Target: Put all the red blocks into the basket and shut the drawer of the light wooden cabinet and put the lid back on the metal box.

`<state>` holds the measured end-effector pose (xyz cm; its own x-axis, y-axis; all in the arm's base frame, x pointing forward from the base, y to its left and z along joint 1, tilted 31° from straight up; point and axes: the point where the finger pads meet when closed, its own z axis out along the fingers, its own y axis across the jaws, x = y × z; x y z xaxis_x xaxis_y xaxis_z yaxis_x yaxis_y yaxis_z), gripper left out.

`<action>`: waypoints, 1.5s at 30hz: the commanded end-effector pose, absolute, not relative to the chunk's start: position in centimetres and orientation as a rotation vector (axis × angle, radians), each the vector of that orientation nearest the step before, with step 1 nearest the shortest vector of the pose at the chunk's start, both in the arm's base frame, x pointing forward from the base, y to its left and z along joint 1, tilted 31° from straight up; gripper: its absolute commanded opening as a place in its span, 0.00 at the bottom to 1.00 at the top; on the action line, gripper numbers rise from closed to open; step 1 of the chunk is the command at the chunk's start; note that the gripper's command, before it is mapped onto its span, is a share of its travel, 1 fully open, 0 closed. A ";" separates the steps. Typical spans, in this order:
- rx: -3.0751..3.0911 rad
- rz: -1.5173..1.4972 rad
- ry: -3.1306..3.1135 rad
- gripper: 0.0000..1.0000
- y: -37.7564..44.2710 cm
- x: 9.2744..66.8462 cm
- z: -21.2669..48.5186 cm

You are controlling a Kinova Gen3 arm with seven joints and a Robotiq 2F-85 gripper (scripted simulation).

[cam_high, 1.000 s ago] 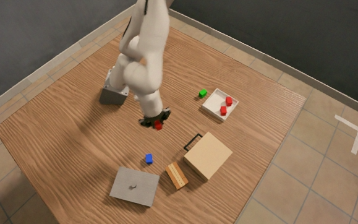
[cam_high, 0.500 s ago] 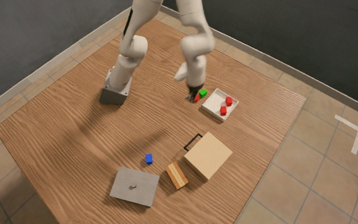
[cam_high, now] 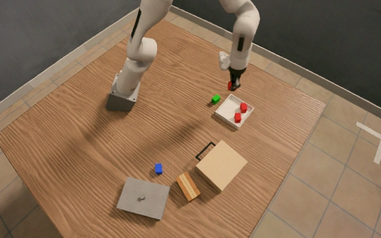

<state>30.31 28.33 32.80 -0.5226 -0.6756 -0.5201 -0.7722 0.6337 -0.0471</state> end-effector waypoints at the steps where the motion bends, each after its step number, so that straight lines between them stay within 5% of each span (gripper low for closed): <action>1: -1.161 0.244 2.357 0.10 29.5 30.8 33.5; 45: -1.200 0.232 2.322 0.10 31.0 31.0 33.7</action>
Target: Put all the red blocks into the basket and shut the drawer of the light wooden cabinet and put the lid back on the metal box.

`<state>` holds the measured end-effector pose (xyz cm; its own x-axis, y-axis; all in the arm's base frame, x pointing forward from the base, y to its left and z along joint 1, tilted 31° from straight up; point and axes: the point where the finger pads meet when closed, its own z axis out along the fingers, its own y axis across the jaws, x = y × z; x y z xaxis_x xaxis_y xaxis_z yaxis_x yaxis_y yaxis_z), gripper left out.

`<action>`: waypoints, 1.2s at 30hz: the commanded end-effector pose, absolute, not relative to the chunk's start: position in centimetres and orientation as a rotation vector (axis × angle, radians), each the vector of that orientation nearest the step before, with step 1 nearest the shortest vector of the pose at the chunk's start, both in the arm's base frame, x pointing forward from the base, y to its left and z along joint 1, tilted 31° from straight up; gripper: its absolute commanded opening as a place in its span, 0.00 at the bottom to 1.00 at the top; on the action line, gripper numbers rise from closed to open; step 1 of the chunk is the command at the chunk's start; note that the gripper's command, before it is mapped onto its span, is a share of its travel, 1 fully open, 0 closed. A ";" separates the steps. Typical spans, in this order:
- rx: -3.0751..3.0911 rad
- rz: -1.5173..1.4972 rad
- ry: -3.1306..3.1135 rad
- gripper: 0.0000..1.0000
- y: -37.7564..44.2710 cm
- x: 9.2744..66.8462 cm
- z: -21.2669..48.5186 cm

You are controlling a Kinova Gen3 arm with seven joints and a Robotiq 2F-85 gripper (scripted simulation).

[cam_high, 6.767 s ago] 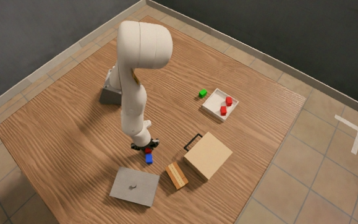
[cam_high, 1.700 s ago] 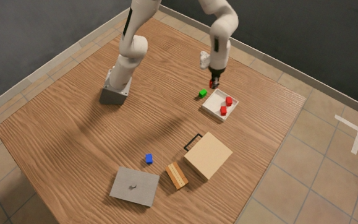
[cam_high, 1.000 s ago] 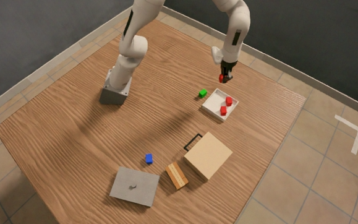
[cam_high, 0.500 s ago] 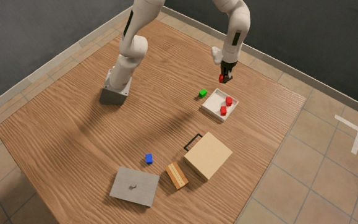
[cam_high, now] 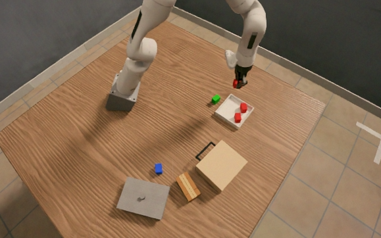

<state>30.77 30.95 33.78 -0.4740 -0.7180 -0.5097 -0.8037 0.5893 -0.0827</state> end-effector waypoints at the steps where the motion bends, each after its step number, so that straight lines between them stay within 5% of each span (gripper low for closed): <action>1: -1.200 0.232 2.323 0.10 31.0 31.0 33.7; 36: -1.212 0.236 2.317 0.10 32.7 32.2 30.3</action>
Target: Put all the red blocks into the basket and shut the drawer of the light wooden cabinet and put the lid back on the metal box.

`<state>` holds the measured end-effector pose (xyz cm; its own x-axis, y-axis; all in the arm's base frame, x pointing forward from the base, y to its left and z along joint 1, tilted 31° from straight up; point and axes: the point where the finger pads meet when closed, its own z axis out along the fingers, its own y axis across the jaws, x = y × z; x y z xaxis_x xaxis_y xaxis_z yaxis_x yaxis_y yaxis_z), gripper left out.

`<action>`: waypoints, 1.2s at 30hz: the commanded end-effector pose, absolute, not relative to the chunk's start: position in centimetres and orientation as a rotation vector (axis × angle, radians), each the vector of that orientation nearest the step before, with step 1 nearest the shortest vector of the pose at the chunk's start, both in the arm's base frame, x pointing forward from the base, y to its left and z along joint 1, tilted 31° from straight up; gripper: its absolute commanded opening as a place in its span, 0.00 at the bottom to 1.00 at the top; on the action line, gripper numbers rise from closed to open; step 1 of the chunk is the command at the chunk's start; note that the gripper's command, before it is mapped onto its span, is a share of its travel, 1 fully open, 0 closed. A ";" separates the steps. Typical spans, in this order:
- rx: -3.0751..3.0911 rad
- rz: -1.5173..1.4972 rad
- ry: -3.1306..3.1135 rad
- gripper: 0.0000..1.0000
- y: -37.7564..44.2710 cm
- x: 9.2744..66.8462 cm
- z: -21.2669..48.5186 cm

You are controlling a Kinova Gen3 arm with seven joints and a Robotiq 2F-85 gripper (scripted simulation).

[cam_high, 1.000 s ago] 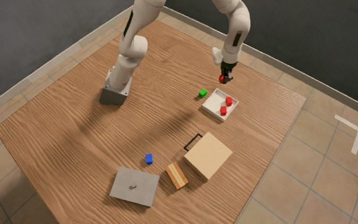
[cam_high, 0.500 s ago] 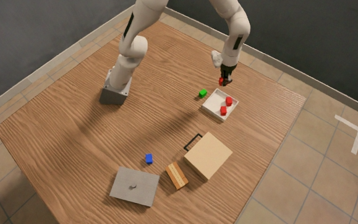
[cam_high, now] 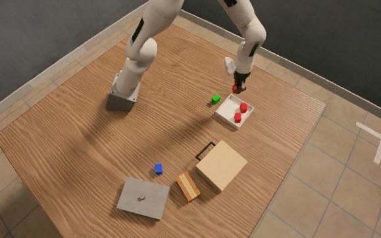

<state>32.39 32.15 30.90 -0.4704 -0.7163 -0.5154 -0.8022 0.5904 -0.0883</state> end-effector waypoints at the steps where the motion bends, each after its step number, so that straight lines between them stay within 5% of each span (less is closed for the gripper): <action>1: -1.212 0.236 2.317 0.10 32.7 32.3 30.2; 36: -1.213 0.237 2.317 0.10 35.5 34.9 23.9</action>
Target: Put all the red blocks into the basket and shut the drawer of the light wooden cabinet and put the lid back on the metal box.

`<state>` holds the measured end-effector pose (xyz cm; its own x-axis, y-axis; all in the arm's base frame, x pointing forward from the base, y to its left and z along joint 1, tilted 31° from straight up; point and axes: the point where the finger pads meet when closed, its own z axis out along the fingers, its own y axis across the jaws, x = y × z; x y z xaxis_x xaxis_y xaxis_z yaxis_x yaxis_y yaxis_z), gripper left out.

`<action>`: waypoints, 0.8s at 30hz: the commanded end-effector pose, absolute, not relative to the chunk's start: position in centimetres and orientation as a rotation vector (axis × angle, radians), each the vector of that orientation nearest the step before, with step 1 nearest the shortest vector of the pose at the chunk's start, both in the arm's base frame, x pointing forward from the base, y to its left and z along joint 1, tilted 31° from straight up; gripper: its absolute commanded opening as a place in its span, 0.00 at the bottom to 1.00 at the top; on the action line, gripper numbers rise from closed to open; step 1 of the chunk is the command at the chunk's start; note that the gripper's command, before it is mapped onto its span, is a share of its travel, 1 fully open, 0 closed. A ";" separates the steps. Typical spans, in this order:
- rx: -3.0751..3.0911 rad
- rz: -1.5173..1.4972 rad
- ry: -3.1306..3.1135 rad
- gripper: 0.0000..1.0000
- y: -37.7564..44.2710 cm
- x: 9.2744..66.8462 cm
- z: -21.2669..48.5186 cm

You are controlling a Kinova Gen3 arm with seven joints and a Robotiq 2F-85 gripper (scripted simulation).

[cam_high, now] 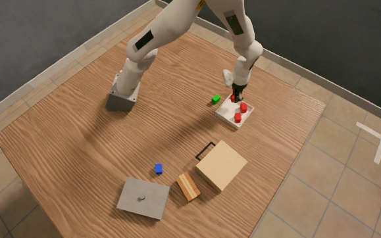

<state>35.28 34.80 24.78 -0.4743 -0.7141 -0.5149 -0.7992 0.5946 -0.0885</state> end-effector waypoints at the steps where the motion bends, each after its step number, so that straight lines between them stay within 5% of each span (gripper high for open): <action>1: -1.213 0.237 2.317 0.10 35.6 34.9 23.7; 24: -1.213 0.237 2.318 0.10 36.8 36.1 20.9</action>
